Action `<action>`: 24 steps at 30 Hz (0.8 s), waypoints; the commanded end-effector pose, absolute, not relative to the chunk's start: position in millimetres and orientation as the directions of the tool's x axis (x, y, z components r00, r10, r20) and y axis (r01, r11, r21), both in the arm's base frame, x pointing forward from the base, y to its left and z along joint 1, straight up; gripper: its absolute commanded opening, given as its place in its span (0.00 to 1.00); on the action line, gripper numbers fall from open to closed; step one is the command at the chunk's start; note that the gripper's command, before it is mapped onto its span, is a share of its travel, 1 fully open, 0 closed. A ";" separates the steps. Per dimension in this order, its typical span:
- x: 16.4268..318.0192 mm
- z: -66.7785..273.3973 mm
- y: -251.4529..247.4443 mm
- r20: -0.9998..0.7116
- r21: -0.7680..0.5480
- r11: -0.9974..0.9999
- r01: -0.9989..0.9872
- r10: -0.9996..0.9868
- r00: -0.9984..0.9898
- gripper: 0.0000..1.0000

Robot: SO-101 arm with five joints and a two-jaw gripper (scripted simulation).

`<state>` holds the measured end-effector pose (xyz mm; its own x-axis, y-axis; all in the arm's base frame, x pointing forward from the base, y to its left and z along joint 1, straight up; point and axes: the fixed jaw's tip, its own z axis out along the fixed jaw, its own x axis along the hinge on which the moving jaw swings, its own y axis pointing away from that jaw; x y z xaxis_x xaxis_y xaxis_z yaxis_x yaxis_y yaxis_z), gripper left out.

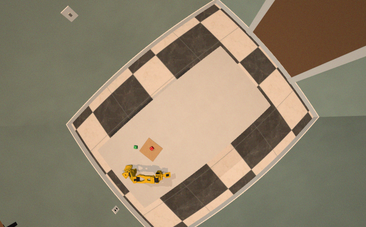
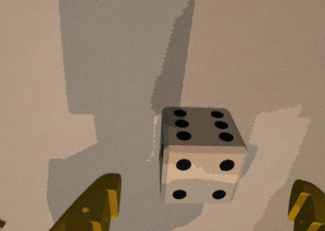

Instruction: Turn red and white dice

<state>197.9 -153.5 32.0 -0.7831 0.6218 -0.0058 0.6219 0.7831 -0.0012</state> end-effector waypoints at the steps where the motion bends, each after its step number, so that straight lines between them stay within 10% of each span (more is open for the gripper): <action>1: 202.5 32.6 -155.1 -0.046 -0.001 0.793 0.610 0.609 -0.792 0.31; 24: 202.0 20.0 -154.7 -0.043 -0.001 0.793 0.609 0.609 -0.792 0.31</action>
<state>198.2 -153.8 14.5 -0.7832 0.6217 -0.0110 0.6218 0.7832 -0.0013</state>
